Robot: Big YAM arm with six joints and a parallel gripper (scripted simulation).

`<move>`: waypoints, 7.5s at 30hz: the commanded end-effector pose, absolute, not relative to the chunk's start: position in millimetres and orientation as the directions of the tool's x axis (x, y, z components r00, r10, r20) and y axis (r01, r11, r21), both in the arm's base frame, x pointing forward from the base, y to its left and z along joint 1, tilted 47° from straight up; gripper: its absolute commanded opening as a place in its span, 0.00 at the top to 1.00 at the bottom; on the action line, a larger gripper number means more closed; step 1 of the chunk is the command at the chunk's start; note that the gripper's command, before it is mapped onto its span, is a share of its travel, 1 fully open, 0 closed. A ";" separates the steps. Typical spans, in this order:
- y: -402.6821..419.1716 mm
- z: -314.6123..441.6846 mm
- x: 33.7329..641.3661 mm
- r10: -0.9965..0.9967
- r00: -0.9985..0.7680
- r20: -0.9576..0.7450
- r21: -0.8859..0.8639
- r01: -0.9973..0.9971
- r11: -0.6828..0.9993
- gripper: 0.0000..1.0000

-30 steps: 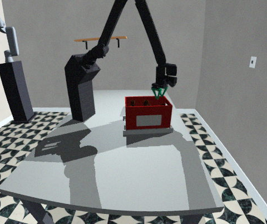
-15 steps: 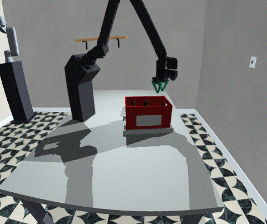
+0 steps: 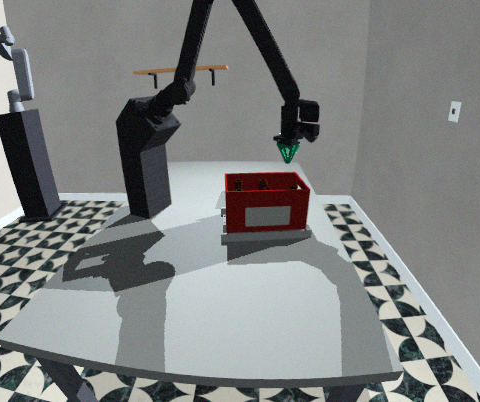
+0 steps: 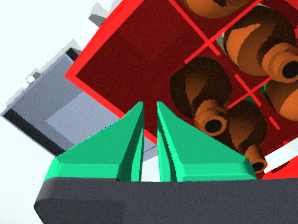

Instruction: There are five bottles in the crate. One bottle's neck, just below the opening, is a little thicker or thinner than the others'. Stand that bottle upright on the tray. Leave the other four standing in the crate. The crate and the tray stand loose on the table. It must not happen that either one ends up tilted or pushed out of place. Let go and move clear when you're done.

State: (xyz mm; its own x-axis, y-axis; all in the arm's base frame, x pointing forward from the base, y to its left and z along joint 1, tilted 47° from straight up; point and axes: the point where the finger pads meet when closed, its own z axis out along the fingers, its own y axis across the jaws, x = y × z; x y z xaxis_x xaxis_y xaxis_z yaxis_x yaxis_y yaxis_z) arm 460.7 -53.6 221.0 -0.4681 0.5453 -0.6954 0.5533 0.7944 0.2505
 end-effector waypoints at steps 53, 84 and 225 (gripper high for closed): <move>-170.5 139.4 335.3 0.523 -0.470 -0.711 0.243 0.534 0.810 0.39; -173.7 135.1 329.3 0.535 -0.464 -0.706 0.244 0.550 0.799 0.39; -182.0 102.4 360.9 0.545 -0.465 -0.697 0.252 0.553 0.794 0.39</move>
State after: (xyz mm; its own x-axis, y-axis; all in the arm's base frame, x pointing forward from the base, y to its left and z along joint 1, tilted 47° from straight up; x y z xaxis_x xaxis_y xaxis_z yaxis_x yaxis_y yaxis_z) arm 354.7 -182.0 100.4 -0.4728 0.5455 -0.6920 0.5547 0.7944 0.2473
